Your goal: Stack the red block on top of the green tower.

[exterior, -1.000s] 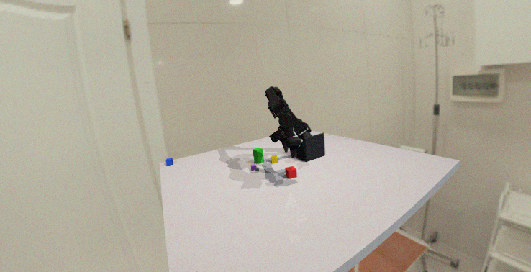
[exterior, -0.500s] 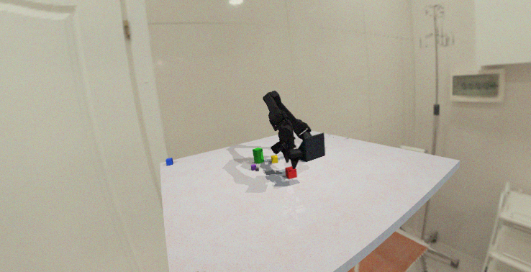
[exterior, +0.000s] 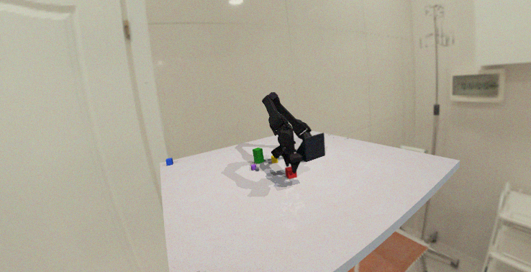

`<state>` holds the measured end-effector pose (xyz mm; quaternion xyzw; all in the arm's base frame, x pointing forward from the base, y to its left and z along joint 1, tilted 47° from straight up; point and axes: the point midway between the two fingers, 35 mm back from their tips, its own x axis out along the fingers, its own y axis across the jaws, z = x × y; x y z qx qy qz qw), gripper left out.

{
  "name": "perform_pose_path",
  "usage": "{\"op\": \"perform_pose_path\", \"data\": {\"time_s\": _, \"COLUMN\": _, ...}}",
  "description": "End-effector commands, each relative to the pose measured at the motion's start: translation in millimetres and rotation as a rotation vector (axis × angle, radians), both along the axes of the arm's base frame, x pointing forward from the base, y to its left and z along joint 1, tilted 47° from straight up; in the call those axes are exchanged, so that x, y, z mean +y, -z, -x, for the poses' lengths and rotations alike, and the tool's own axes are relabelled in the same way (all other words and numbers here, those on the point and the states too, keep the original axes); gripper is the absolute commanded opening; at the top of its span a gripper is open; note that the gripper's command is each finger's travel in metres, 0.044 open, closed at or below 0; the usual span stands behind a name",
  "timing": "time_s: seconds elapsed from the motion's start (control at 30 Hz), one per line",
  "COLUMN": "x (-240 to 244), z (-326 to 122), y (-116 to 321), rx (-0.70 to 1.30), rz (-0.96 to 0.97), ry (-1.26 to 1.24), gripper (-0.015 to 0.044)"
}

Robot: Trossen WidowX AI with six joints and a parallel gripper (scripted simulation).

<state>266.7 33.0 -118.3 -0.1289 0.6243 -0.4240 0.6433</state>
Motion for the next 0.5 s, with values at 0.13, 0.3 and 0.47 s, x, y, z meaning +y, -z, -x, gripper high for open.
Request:
{"op": "perform_pose_path", "data": {"time_s": 0.13, "x": -10, "z": 2, "y": 8, "rx": 0.001, "rz": 0.005, "ry": -0.004, "gripper": 0.0440}}
{"op": "perform_pose_path", "data": {"time_s": 0.3, "x": -16, "z": 4, "y": 13, "rx": 0.001, "rz": 0.006, "ry": -0.004, "gripper": 0.0440}}
{"op": "perform_pose_path", "data": {"time_s": 0.47, "x": -21, "z": 5, "y": 18, "rx": 0.001, "rz": 0.007, "ry": -0.004, "gripper": 0.0440}}
